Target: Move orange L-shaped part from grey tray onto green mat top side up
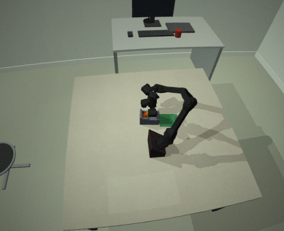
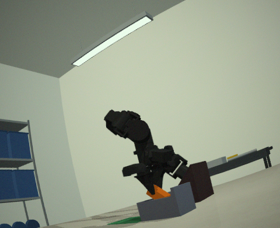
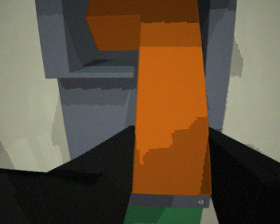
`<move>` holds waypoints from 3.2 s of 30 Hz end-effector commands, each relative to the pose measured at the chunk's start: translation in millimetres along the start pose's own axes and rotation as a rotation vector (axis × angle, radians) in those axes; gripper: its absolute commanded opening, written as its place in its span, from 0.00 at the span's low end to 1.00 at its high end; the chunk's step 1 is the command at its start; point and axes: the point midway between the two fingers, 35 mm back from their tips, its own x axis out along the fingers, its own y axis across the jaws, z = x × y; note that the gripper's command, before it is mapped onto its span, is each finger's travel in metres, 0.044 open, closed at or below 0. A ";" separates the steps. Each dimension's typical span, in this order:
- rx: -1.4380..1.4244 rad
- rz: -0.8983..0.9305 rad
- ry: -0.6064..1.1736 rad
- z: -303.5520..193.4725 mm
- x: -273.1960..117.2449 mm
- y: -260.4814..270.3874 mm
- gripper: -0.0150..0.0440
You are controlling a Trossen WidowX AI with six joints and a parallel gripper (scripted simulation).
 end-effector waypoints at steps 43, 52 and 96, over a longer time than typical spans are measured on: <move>0.001 -0.001 -0.005 0.8 -74.5 0.0 0.25; 0.000 -0.001 -0.005 -4.1 -74.2 0.2 0.25; -0.001 0.000 0.003 -165.6 -71.7 14.8 0.25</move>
